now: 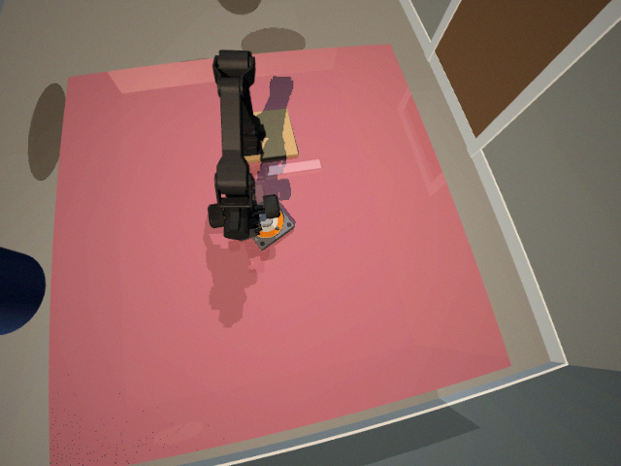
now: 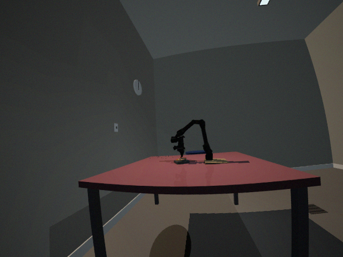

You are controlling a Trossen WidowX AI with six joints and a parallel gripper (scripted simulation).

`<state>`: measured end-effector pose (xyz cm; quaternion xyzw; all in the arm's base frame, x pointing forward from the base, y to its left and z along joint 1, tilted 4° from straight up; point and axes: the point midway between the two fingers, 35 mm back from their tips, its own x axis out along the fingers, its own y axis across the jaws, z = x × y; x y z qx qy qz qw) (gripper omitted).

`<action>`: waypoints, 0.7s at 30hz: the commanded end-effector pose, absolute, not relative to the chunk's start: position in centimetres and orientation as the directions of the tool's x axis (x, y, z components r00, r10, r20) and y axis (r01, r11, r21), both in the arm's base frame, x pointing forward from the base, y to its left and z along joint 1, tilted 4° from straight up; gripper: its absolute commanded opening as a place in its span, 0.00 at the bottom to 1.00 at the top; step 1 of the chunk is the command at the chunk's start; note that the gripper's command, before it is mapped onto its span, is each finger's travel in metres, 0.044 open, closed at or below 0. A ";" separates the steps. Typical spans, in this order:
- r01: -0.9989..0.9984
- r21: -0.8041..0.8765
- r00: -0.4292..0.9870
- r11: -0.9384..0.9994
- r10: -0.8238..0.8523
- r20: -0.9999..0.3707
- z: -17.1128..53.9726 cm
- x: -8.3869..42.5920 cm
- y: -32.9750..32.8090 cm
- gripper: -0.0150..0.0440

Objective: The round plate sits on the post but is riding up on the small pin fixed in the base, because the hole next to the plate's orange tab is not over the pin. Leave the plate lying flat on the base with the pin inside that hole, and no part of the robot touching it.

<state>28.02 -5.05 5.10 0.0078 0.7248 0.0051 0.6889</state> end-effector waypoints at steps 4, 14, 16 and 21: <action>0.006 0.018 -0.046 1.000 0.019 -0.999 5.0 28.8 -5.0 0.25; 0.006 0.019 -0.045 1.000 0.019 -0.999 5.6 29.3 -4.9 0.25; 0.006 0.018 -0.045 1.000 0.019 -0.999 6.5 29.3 -5.0 0.25; 0.006 0.018 -0.045 1.000 0.019 -0.999 9.0 29.2 -5.0 0.25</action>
